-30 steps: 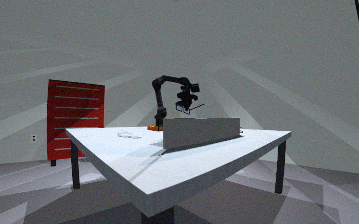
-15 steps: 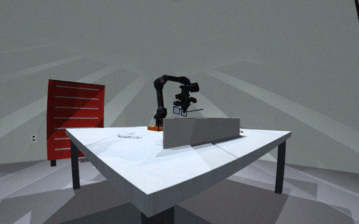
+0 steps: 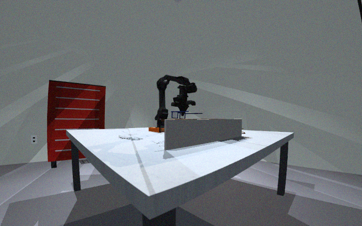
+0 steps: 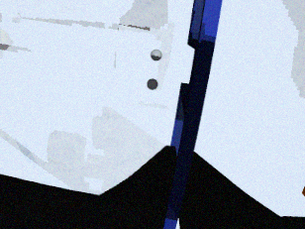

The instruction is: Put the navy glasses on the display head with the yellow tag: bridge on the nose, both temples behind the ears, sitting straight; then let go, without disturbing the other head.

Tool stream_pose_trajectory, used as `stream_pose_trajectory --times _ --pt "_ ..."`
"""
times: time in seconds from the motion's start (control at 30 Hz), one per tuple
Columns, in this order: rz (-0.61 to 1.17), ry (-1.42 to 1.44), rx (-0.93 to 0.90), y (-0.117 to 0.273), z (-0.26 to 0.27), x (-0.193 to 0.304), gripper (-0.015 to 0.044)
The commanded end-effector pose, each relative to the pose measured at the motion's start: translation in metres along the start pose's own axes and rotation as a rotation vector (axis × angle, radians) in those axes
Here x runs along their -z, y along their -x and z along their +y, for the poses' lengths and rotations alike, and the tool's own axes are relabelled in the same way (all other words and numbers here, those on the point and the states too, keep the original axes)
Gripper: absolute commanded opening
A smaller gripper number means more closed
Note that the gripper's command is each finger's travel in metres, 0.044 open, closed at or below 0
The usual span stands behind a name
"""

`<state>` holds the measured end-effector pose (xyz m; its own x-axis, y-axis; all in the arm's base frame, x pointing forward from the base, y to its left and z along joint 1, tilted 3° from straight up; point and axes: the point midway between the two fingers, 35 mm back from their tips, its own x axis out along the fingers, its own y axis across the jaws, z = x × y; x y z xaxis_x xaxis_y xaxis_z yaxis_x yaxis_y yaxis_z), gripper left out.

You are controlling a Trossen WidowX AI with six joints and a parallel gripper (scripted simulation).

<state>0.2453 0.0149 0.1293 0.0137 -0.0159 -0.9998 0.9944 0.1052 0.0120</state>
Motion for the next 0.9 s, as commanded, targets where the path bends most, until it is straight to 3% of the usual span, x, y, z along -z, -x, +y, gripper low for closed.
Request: stream_pose_trajectory --times 0.0,0.87 --pt "0.054 0.017 0.013 -0.004 0.000 -0.011 0.0000" --pt "0.049 0.018 0.002 -0.025 0.000 -0.011 0.0000"
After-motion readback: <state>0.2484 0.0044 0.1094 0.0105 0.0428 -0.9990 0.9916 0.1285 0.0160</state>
